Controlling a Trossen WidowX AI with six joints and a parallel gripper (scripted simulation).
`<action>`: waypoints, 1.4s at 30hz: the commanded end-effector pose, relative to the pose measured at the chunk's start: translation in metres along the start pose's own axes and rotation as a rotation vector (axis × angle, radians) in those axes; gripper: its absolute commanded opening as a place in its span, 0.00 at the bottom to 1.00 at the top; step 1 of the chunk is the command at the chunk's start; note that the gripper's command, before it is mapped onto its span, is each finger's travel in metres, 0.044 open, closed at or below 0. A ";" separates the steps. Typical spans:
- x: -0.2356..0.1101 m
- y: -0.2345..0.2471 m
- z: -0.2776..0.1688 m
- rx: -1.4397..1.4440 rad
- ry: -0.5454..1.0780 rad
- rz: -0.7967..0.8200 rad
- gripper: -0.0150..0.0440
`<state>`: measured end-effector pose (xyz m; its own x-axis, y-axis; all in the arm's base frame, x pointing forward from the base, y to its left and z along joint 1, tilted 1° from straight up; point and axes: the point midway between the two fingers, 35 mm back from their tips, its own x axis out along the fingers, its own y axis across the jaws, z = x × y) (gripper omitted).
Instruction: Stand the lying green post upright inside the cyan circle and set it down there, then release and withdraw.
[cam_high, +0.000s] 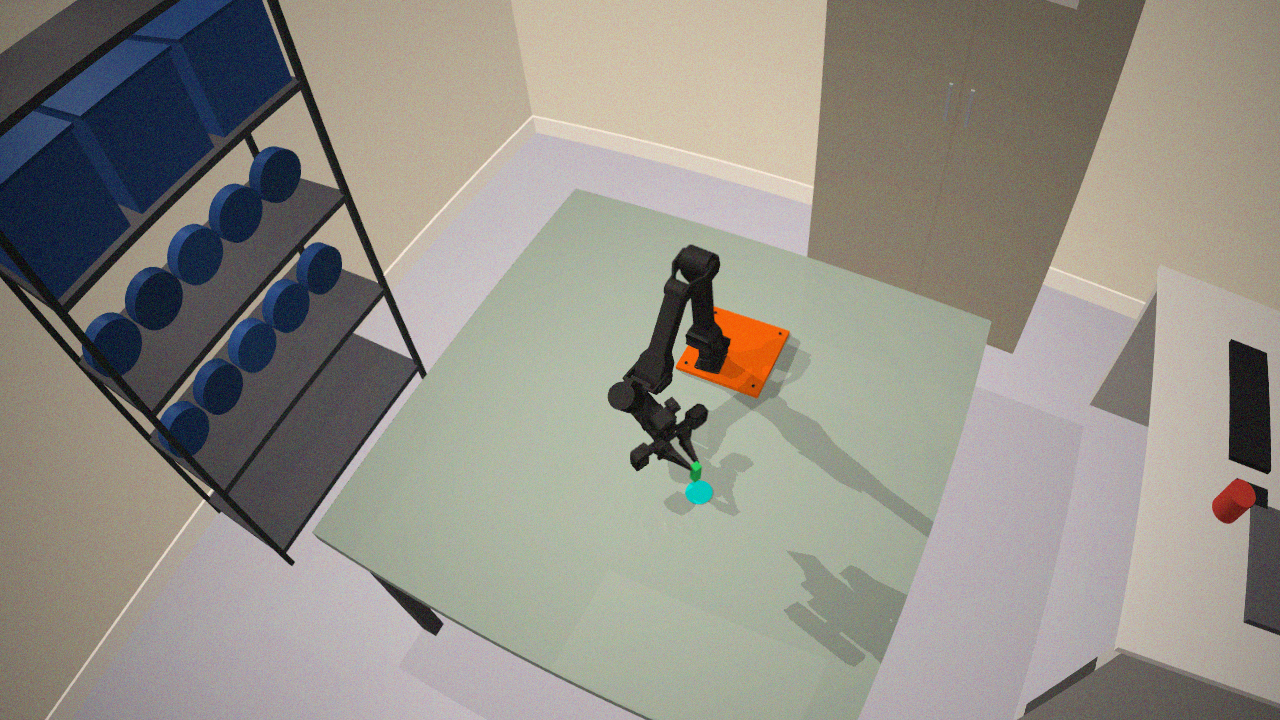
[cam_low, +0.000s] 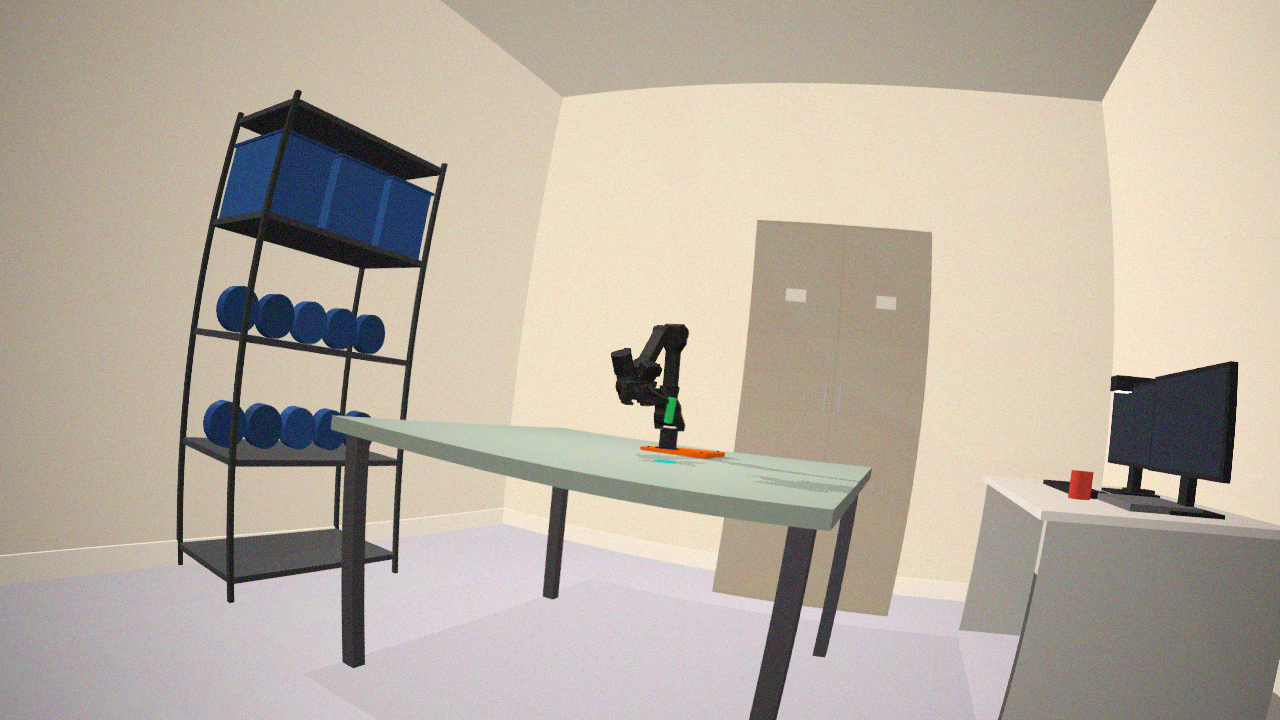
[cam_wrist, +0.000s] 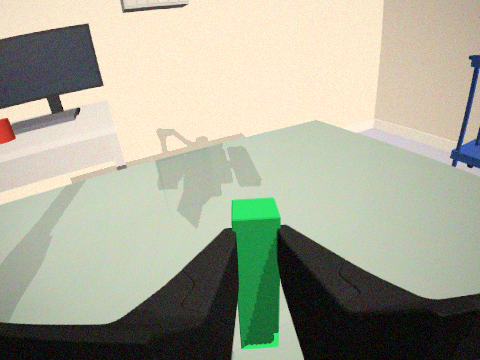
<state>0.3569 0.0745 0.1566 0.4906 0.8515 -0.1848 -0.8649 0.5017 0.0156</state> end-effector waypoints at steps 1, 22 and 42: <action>-0.004 0.004 -0.001 0.000 -0.017 0.009 0.29; -0.017 0.020 -0.002 -0.044 -0.078 0.045 0.29; -0.012 0.016 -0.024 -0.044 -0.078 0.045 0.29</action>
<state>0.3357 0.0684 0.1469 0.4599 0.8815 -0.1067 -0.8878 0.4588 -0.0359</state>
